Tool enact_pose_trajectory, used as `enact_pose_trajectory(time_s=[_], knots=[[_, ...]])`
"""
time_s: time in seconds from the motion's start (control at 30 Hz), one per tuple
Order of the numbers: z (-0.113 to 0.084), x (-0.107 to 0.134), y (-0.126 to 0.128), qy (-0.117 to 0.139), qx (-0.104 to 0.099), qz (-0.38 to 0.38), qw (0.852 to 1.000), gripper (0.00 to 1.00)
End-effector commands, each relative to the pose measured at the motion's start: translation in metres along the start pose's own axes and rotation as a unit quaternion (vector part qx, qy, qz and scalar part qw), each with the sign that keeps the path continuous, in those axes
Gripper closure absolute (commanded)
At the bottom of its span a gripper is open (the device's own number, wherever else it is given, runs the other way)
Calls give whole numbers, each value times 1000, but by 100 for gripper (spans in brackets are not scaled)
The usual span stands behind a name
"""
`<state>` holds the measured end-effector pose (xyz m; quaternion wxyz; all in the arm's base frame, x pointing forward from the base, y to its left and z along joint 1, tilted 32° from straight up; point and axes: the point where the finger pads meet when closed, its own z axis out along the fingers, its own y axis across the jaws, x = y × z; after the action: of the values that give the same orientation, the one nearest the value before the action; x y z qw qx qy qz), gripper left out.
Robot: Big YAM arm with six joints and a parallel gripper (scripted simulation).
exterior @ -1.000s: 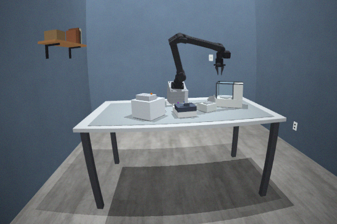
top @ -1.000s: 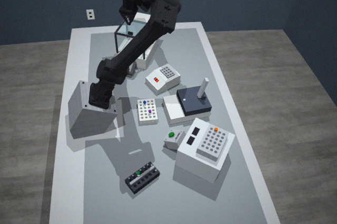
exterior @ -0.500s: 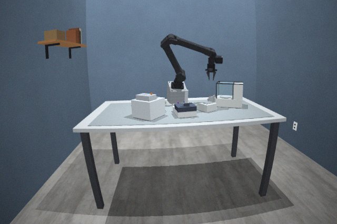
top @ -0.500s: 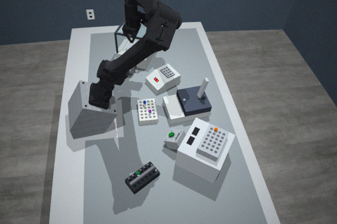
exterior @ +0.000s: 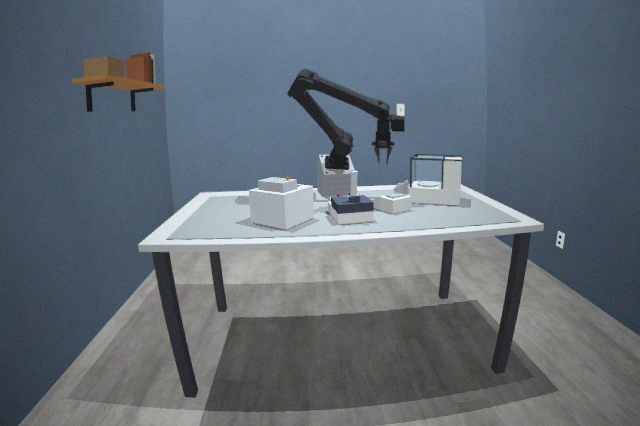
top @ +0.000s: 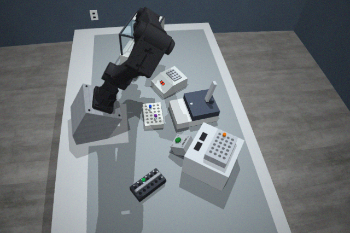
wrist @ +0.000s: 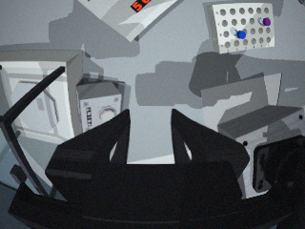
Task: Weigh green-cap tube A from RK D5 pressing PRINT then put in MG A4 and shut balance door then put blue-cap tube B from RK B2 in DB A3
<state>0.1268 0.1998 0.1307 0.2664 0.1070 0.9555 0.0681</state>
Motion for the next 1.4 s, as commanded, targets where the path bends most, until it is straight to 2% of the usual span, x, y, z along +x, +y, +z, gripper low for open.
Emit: enact_pose_trajectory(time_s=[0.0,0.2,0.27,0.67,0.7,0.73,0.83,0.87,0.93,1.0,1.03,1.07,1.13,1.23,1.37], knots=[[7,-14,-14,4,-16,-34,999,64],[31,-30,-54,1,-16,-75,997,64],[31,-30,-54,1,-16,-75,997,64],[76,-63,-132,-6,-13,-119,993,64],[79,-61,-134,3,-8,-120,993,64],[66,-81,-123,-17,-18,-117,993,64],[65,-83,-122,-19,-19,-117,993,64],[83,-64,-141,3,-8,-134,991,64],[91,-69,-154,3,-8,-134,991,64],[92,-69,-155,3,-8,-134,991,64],[82,-85,-148,-14,-13,-133,991,64],[78,-91,-145,-20,-15,-133,991,64],[78,-91,-144,-20,-15,-133,991,64],[81,-79,-142,-6,-17,-143,990,64],[78,-79,-142,-9,-16,-143,990,64]])
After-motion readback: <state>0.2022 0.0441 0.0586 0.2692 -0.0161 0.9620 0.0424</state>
